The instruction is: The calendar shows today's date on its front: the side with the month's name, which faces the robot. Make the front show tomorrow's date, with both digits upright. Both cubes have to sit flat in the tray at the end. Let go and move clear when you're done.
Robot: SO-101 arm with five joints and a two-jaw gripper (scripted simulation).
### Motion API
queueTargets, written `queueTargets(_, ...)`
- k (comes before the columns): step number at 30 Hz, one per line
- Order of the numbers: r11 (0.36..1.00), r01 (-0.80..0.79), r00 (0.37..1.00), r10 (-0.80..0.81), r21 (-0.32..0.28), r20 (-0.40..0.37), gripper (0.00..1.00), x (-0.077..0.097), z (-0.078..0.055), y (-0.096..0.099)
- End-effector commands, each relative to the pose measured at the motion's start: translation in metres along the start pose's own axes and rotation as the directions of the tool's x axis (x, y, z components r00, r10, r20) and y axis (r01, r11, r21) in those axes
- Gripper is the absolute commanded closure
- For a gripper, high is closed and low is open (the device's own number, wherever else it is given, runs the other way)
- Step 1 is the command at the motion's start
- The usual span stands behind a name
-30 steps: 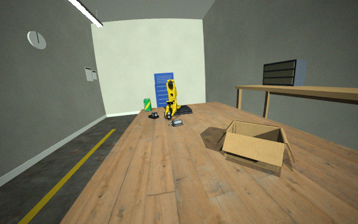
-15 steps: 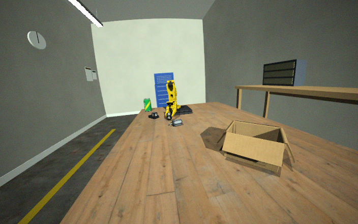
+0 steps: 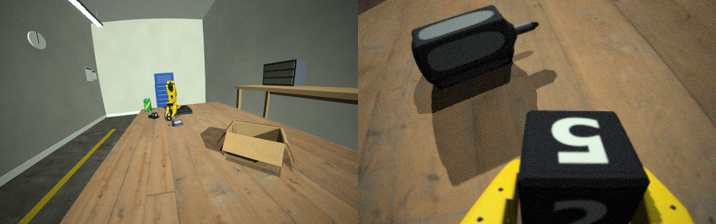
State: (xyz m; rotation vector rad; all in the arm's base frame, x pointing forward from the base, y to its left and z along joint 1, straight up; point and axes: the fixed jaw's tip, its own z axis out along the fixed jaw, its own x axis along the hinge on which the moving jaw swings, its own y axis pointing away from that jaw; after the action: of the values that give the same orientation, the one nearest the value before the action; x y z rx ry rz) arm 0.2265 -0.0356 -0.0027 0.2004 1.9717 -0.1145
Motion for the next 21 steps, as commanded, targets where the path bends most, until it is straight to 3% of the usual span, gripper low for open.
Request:
queueTargets(1,1.0,-0.015,1.0,0.015,0.01,0.012,1.0,-0.001,0.001,-0.0026)
queueTargets(16,1.0,-0.015,1.0,0.015,0.01,0.012,1.0,0.0035,0.0029,-0.0027)
queueTargets(21,1.0,-0.015,1.0,0.015,0.01,0.012,0.94,0.0035,0.0029,-0.0027)
